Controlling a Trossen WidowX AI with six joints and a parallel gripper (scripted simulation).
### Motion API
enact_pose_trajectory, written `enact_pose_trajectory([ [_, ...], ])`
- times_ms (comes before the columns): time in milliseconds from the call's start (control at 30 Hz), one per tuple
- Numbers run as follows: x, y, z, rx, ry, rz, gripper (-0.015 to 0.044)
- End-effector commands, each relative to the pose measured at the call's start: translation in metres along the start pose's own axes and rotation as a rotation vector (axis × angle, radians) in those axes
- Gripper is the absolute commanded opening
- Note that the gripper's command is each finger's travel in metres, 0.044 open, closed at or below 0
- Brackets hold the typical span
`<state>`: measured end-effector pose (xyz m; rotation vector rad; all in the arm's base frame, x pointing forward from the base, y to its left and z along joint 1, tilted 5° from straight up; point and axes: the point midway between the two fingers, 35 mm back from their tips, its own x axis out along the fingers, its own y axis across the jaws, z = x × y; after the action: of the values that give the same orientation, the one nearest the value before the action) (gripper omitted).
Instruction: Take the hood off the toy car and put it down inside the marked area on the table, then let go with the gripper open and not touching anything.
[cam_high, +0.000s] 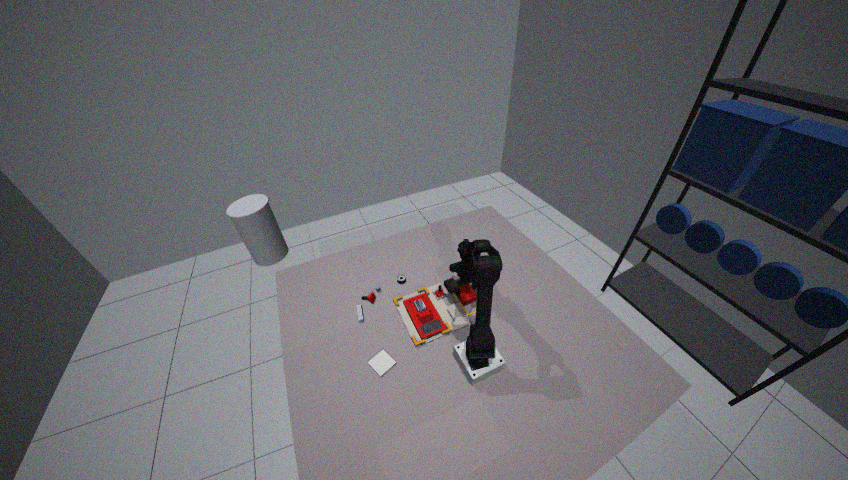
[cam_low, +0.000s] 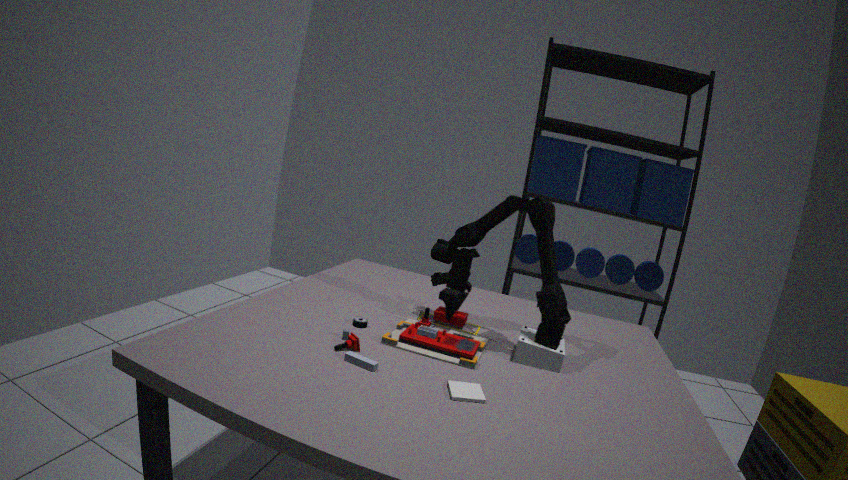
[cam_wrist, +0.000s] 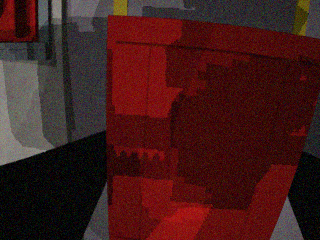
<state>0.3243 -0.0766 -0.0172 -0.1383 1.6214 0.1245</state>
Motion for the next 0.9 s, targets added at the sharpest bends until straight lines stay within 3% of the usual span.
enact_pose_trajectory([
  [0, 0.0018, -0.001, -0.0002, -0.006, 0.001, -0.006, 0.0],
  [533, 0.0098, -0.001, -0.0004, -0.006, 0.001, -0.006, 0.0],
  [867, 0.0085, 0.0, -0.0002, 0.0, 0.0, 0.0, 0.0263],
])
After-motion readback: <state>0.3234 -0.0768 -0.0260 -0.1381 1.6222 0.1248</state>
